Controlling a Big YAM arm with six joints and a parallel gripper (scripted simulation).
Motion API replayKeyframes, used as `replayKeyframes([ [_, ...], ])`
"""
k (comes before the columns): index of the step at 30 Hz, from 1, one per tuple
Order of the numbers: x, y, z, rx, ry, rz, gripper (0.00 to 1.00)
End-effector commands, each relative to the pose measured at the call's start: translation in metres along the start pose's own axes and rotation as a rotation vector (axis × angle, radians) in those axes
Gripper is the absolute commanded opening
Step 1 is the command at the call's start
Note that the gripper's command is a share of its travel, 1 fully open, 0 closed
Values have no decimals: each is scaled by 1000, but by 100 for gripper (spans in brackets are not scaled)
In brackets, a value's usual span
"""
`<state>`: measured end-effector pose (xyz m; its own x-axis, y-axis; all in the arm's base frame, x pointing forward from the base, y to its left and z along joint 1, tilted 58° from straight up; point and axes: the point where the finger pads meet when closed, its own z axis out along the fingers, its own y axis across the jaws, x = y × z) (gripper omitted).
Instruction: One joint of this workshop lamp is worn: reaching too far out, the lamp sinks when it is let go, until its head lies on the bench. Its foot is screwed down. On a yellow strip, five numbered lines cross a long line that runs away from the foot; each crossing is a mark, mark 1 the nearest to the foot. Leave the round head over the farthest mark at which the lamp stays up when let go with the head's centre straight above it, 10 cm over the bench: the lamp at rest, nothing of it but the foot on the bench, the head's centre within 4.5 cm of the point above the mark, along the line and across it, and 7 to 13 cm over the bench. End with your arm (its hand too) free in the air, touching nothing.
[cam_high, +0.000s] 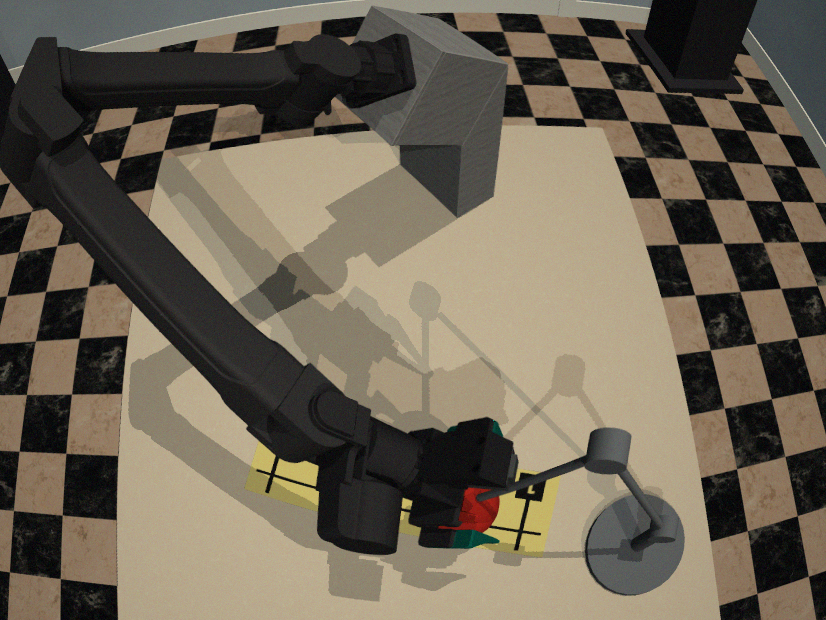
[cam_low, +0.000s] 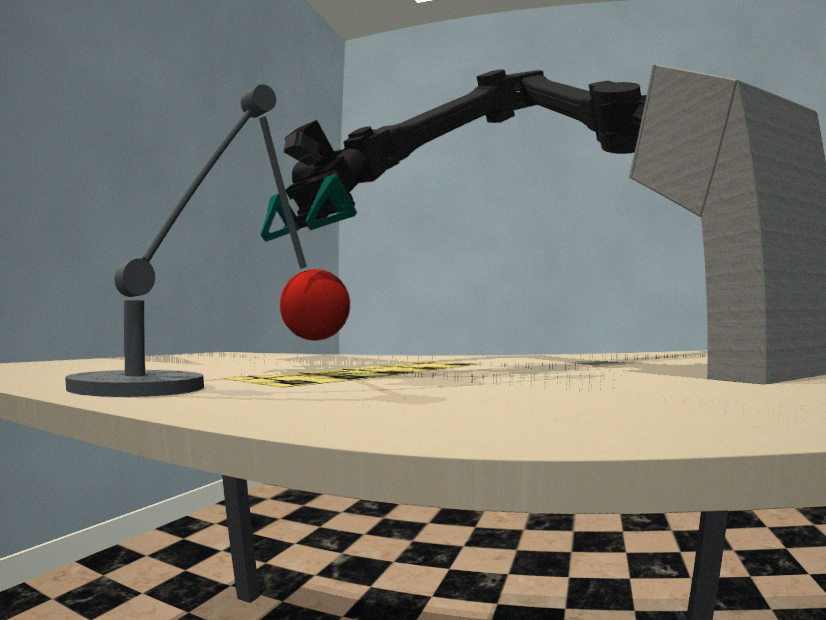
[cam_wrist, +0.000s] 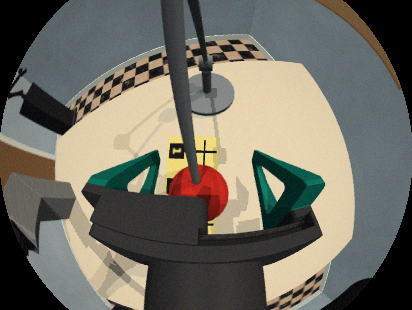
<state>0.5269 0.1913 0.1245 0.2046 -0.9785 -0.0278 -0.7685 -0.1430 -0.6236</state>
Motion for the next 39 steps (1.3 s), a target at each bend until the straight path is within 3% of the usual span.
replayKeyframes([
  [1,-3,5,-1,-6,-3,-4,100],
  [39,-2,7,0,-9,-1,-4,100],
])
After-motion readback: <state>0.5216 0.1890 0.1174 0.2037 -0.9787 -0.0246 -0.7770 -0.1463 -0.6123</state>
